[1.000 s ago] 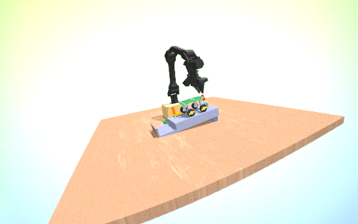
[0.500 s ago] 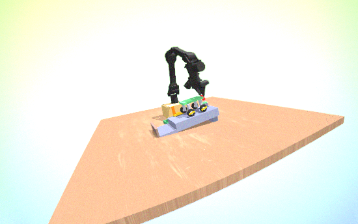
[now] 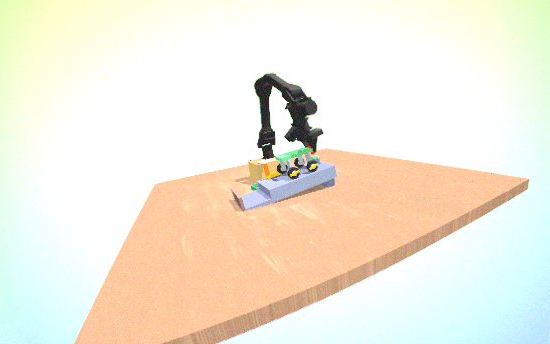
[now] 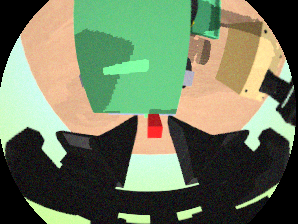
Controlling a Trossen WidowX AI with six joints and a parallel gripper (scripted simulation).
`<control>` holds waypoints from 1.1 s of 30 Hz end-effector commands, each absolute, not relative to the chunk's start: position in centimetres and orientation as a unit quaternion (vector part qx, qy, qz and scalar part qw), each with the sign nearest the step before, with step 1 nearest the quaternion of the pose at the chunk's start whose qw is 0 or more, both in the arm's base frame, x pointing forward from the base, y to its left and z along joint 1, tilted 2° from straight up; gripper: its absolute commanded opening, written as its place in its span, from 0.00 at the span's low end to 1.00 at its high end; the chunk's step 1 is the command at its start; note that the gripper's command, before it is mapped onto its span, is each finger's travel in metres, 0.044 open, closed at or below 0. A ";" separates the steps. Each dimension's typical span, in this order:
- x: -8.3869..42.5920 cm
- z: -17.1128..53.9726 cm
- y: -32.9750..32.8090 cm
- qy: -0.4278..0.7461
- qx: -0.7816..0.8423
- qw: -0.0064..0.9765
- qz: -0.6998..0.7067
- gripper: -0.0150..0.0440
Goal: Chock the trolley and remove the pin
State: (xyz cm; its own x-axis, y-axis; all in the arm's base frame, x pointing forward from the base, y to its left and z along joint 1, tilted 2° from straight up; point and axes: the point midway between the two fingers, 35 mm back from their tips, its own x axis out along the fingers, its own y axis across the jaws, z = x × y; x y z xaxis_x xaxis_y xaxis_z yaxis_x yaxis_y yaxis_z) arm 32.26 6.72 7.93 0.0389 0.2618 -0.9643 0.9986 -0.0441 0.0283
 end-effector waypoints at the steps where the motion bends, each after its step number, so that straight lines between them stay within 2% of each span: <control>1: 32.3 7.3 6.9 0.544 0.581 0.424 -0.432 0.58; 7: 32.3 6.7 7.1 0.544 0.581 0.424 -0.432 0.58; 12: 32.3 7.0 7.0 0.544 0.580 0.427 -0.431 0.35; 20: 32.3 7.0 7.0 0.544 0.580 0.427 -0.431 0.26; 33: 32.1 7.8 6.9 0.544 0.581 0.424 -0.432 0.25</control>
State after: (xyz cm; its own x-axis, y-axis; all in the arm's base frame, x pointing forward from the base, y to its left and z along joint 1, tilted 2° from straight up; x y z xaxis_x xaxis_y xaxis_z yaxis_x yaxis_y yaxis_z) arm 32.10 6.91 7.33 0.0284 0.2643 -0.9640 0.9987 -0.0485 0.0161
